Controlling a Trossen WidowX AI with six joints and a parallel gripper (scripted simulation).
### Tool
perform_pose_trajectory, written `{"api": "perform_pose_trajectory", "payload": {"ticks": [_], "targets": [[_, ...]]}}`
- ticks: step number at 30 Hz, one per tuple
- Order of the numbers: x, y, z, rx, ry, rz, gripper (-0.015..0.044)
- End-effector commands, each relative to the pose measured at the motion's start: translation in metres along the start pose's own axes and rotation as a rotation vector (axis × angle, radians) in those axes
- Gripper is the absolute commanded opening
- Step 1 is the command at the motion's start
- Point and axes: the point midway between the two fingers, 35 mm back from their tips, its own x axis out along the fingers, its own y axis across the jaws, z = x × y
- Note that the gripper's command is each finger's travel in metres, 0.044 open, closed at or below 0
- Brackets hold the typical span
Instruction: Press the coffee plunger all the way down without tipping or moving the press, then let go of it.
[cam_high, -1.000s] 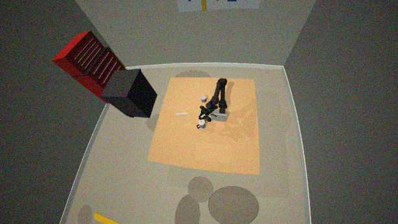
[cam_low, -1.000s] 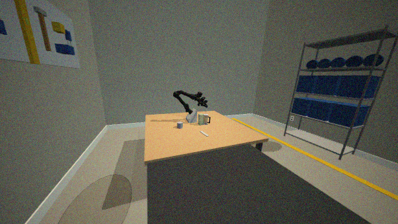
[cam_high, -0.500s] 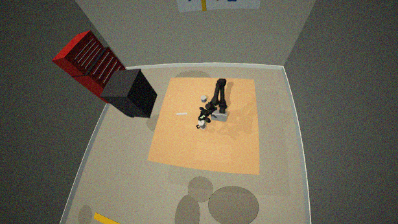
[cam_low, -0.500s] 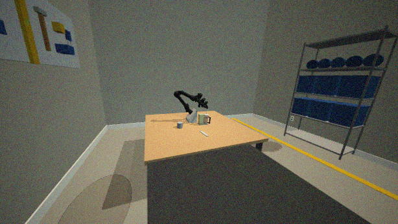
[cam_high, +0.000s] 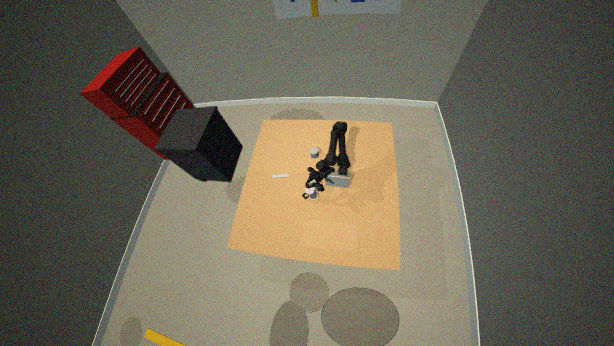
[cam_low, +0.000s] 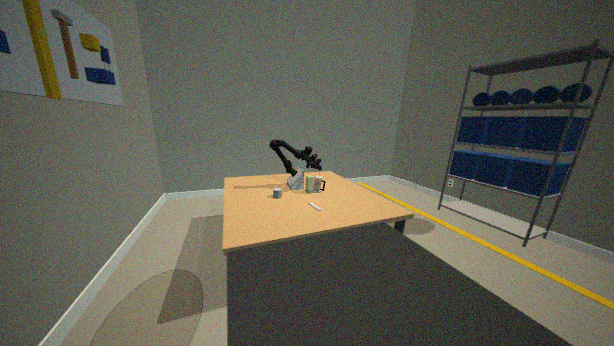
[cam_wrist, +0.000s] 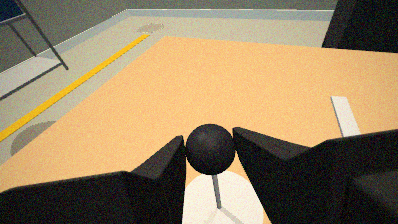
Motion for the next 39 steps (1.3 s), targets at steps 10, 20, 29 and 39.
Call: {"api": "perform_pose_trajectory", "payload": {"ticks": [10, 20, 29, 39], "targets": [[0.016, -0.001, -0.038, -0.031, 0.058, 0.005, 0.0123], [0.029, -0.002, -0.041, -0.032, 0.056, 0.002, 0.0123], [0.033, -0.002, -0.038, -0.031, 0.056, 0.001, 0.0123], [0.035, -0.001, -0.036, -0.031, 0.056, 0.001, 0.0123]]}}
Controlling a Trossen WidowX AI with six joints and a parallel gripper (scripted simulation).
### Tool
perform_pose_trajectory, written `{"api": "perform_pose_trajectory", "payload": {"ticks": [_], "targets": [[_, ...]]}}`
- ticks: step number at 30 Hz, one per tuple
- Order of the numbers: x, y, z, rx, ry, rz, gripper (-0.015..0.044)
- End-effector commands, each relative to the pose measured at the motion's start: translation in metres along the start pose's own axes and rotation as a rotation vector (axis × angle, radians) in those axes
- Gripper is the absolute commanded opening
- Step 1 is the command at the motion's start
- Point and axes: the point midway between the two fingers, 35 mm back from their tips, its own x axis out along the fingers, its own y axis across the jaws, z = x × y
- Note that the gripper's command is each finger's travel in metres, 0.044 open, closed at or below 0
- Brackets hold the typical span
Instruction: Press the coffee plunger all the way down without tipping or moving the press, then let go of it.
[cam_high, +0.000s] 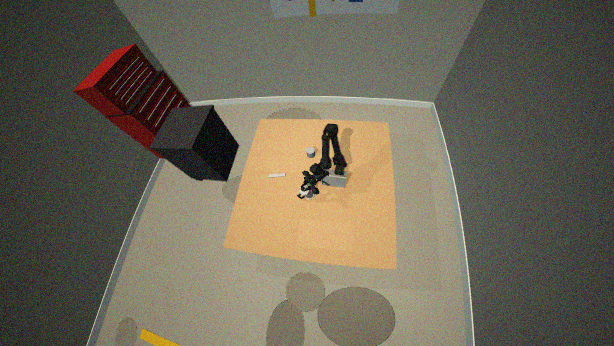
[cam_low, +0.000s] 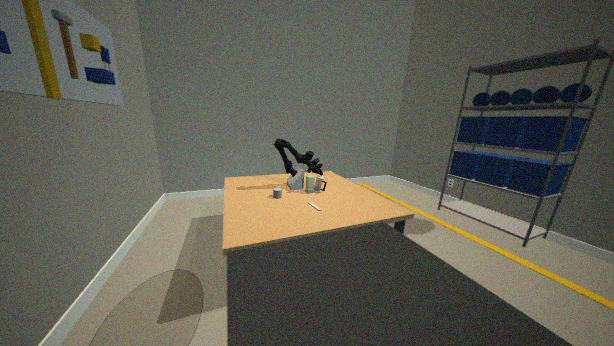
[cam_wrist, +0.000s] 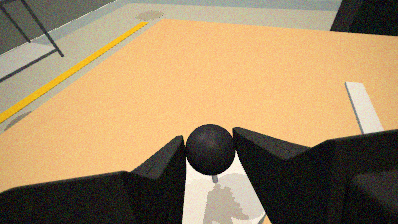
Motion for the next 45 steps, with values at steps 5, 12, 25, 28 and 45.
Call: {"api": "perform_pose_trajectory", "payload": {"ticks": [5, 12, 25, 28, 45], "targets": [[0.003, 0.000, -0.004, -0.017, 0.023, -0.005, 0.0123], [0.004, 0.001, -0.003, -0.017, 0.023, -0.005, 0.0123], [0.003, 0.001, 0.000, -0.008, 0.008, -0.001, 0.0123], [0.003, 0.001, 0.000, -0.008, 0.008, -0.001, 0.0176], [-0.007, 0.004, 0.011, -0.014, 0.013, 0.006, 0.0440]]}}
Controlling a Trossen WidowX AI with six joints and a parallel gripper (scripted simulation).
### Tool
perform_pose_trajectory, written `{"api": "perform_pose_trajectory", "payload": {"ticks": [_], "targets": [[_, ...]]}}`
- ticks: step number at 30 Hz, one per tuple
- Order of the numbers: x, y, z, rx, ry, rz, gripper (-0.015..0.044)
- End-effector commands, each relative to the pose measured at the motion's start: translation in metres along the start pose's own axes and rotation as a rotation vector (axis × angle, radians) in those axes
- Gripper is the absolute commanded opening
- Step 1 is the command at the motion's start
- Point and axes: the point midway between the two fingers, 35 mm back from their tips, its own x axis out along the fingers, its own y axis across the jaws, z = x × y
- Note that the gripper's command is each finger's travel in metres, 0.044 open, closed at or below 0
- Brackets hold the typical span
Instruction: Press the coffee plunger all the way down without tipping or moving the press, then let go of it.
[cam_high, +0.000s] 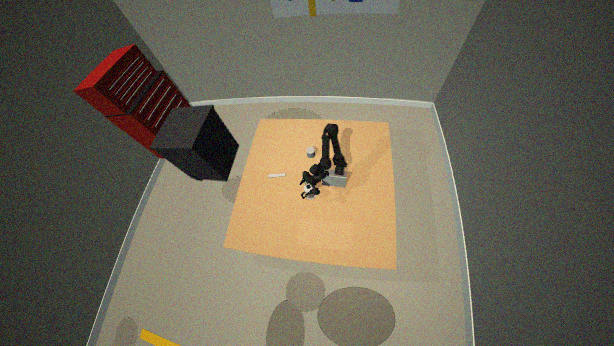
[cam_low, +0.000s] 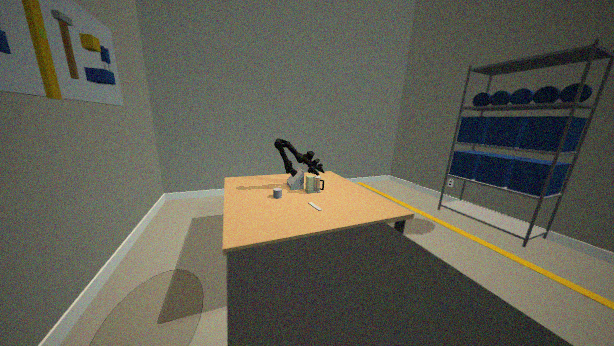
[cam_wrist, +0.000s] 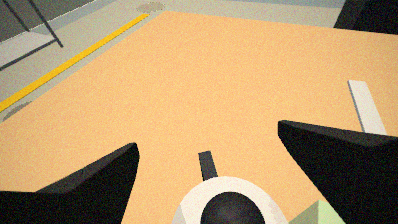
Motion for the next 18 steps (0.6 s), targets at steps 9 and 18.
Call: {"api": "perform_pose_trajectory", "payload": {"ticks": [9, 18], "targets": [[-0.074, -0.002, 0.047, -0.003, 0.004, 0.003, 0.0440], [-0.074, -0.002, 0.047, -0.003, 0.004, 0.003, 0.0440]]}}
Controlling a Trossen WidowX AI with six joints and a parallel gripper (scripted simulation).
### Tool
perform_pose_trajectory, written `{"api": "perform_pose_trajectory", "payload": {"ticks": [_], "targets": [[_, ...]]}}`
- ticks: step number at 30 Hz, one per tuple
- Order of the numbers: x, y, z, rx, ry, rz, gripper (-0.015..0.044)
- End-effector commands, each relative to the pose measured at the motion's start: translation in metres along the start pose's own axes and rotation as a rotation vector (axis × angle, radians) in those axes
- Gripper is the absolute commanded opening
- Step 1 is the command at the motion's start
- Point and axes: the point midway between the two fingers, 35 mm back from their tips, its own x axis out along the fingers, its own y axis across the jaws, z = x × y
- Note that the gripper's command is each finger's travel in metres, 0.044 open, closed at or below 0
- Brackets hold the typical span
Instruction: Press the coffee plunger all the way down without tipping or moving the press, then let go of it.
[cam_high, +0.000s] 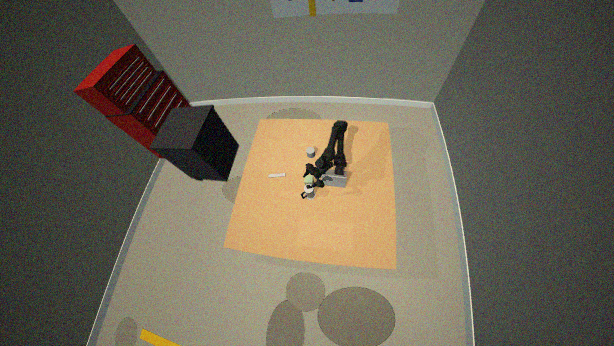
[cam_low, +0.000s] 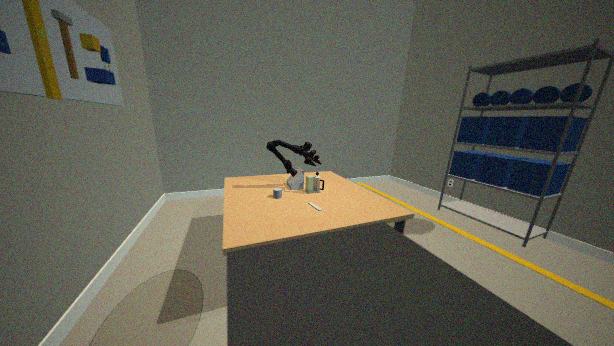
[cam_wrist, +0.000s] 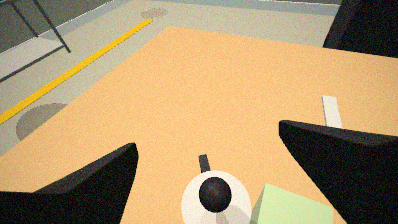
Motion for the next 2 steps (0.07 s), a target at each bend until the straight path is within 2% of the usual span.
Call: {"api": "perform_pose_trajectory", "payload": {"ticks": [1, 2], "targets": [[-0.0019, -0.0012, 0.0008, 0.003, 0.002, -0.006, 0.0440], [-0.0019, -0.0012, 0.0008, 0.003, 0.002, -0.006, 0.0440]]}}
